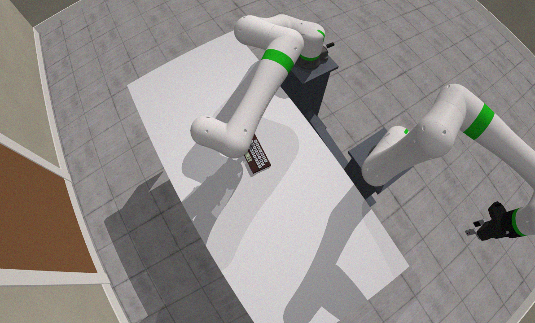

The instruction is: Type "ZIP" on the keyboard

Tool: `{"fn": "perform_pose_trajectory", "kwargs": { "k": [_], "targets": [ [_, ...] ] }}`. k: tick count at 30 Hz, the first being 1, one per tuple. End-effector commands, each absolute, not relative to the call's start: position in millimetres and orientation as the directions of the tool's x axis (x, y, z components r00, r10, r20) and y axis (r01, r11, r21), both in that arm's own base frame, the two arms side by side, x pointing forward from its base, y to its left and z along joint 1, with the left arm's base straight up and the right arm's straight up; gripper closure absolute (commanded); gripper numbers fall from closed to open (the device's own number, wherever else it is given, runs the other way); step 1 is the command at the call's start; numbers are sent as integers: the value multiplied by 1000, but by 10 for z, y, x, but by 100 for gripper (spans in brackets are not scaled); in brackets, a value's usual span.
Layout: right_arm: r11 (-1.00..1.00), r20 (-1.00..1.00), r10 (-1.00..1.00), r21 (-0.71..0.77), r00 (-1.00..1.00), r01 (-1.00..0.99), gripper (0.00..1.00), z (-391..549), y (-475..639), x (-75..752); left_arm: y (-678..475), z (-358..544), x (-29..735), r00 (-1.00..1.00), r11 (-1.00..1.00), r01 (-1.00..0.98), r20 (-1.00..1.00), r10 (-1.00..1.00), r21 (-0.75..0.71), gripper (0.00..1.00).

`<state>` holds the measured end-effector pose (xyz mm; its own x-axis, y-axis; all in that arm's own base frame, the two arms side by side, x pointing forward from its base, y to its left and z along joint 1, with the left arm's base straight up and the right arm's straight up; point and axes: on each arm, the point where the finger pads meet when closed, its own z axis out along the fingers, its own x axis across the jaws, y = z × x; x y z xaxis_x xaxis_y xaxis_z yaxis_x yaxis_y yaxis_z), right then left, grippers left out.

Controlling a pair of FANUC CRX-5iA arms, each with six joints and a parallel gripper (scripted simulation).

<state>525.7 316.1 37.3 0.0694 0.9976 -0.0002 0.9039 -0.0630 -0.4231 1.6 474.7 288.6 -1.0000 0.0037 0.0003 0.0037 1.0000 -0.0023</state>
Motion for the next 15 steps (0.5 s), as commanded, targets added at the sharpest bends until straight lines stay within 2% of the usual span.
{"fn": "perform_pose_trajectory", "kwargs": {
  "k": [1, 15],
  "targets": [
    [-62, 1, 998, -420, 69, 905, 100, 388, 3163, 5264, 4750, 2897, 17, -1000, 1000, 4, 0, 4, 0, 0],
    [-62, 1, 998, -420, 69, 905, 100, 369, 3163, 5264, 4750, 2897, 17, -1000, 1000, 4, 0, 4, 0, 0]
  ]
}}
